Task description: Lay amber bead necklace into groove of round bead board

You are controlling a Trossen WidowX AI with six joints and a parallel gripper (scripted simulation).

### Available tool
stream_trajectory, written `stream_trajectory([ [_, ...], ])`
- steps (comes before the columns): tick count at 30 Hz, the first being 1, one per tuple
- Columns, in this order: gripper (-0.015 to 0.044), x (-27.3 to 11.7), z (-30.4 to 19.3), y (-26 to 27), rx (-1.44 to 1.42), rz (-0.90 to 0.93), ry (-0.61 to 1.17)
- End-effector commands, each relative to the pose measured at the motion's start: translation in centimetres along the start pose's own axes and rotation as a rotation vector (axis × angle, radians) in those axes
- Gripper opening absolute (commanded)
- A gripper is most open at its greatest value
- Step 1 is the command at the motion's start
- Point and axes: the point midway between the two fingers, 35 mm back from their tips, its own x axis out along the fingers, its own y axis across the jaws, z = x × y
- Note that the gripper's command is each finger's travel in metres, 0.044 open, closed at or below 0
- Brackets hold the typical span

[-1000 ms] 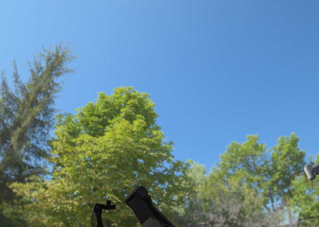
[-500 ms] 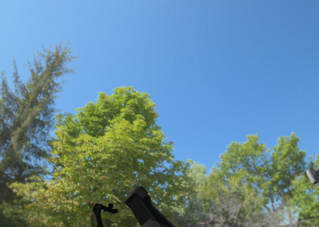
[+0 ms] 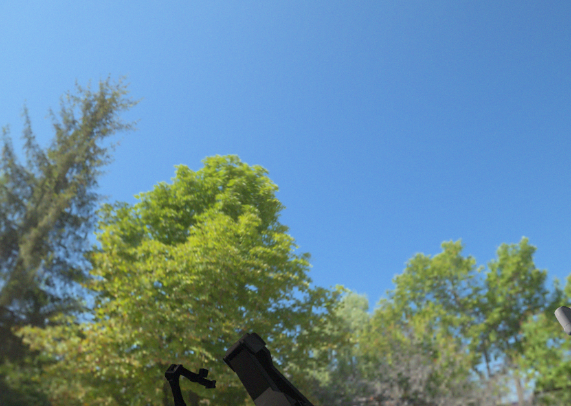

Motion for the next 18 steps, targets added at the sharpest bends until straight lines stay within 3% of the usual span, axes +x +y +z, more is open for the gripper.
stream_trajectory([
  [1, 0.0440, -0.02, -0.02, 0.02, 0.002, 0.002, 0.001],
  [10, 0.0440, -0.02, -0.02, 0.02, 0.002, 0.002, 0.001],
  [12, 0.0388, -0.09, -0.04, 0.02, 0.066, 0.002, 0.000],
  [18, 0.0230, -0.66, -0.17, 0.05, 0.628, 0.008, -0.002],
])
